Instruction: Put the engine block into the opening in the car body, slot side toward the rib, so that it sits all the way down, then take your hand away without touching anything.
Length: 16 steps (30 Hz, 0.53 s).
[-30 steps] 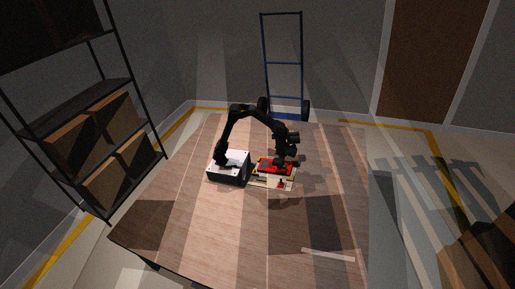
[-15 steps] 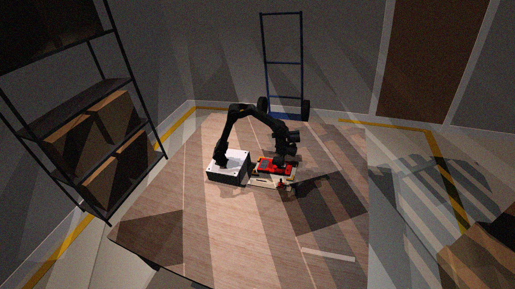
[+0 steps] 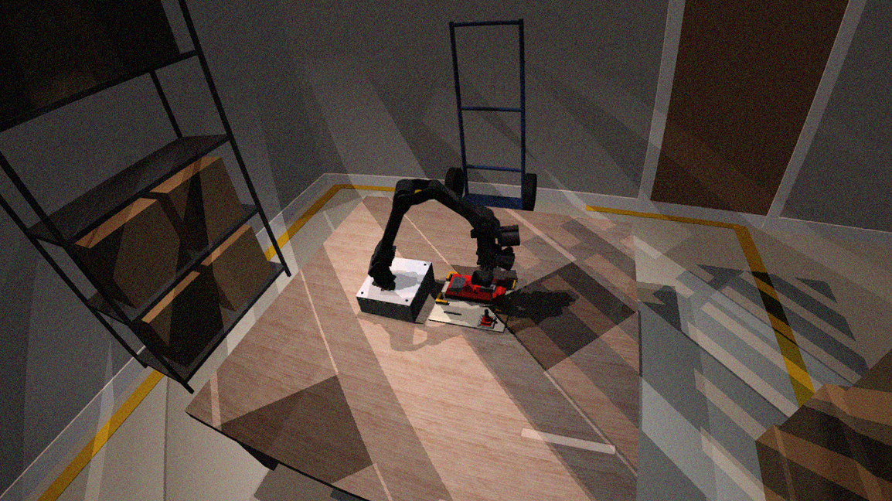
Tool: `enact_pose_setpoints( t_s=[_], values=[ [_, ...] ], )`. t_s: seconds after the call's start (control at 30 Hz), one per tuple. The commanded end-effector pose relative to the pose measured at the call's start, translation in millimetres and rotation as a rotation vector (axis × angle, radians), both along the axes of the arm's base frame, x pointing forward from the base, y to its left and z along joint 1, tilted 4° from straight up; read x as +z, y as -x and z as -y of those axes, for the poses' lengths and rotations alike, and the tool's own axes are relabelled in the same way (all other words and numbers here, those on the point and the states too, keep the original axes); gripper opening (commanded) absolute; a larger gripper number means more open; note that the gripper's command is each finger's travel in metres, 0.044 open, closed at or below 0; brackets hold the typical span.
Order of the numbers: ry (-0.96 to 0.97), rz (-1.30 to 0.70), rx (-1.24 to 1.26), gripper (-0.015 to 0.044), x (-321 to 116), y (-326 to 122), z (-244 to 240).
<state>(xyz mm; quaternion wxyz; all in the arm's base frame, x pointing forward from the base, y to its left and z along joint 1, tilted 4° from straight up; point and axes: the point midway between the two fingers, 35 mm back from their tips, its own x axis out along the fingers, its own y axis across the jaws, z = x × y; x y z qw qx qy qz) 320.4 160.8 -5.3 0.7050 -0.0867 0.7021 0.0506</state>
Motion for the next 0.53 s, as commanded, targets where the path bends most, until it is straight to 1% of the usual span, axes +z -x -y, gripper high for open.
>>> enact_pose_setpoints(
  t_s=[0.0,0.13,0.5],
  values=[
    [-0.001,-0.002,0.002,0.0099,0.6,0.4,-0.2],
    [-0.001,-0.002,0.002,0.0,0.6,0.4,-0.2],
    [-0.001,-0.002,0.002,0.0,0.6,0.4,-0.2]
  ],
)
